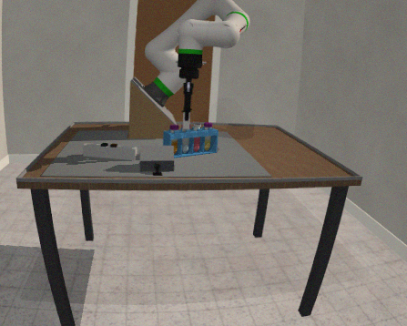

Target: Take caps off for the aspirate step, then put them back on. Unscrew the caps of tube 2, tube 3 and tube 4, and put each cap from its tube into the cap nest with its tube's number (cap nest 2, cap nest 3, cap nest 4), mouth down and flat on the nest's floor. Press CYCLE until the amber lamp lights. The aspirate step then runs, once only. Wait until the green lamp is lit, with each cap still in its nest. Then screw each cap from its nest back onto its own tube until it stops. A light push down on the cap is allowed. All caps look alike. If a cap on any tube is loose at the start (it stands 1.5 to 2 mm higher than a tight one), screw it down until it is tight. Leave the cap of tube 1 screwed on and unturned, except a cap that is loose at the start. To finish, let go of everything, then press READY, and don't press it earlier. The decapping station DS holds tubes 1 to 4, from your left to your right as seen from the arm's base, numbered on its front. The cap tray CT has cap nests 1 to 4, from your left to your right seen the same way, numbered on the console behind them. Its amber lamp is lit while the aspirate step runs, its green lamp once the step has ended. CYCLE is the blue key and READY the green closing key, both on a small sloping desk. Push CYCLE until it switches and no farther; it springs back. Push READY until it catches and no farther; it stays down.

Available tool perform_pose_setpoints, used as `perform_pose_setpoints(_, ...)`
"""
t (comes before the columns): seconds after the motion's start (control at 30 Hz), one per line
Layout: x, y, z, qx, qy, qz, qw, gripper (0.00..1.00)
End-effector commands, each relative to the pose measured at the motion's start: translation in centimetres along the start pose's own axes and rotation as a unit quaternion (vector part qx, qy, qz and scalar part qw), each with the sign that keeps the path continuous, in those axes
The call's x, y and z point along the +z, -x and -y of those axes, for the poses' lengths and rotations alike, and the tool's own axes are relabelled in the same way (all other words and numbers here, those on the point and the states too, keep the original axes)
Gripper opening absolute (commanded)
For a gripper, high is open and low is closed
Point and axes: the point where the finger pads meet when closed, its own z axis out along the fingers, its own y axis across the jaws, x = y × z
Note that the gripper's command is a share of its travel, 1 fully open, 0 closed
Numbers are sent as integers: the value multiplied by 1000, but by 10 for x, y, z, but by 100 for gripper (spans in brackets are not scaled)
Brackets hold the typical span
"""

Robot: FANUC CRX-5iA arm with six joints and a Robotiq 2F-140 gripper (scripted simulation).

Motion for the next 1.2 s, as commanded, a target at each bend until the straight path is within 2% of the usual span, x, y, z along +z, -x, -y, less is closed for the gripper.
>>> perform_pose_setpoints(0.0, 0, 0, 0, 0, 0, 0, 1000, 0)
perform_pose_setpoints(0.1, 0, 0, 0, 0, 0, 0, 1000, 0)
perform_pose_setpoints(0.2, 0, 0, 0, -75, 0, 0, 997, 0)
perform_pose_setpoints(0.3, 0, 0, 0, -149, 0, 0, 989, 0)
perform_pose_setpoints(0.4, 0, 0, 0, -223, 0, 0, 975, 0)
perform_pose_setpoints(0.47, 0, 0, 0, -223, 0, 0, 975, 0)
perform_pose_setpoints(0.67, 0, 0, 0, -366, 0, 0, 931, 0)
perform_pose_setpoints(0.87, -1, 0, 0, -500, 0, 0, 866, 0)
perform_pose_setpoints(1.13, -1, 0, 0, -500, 0, 0, 866, 0)
perform_pose_setpoints(1.17, -1, 0, 0, -500, 0, 0, 866, 35)
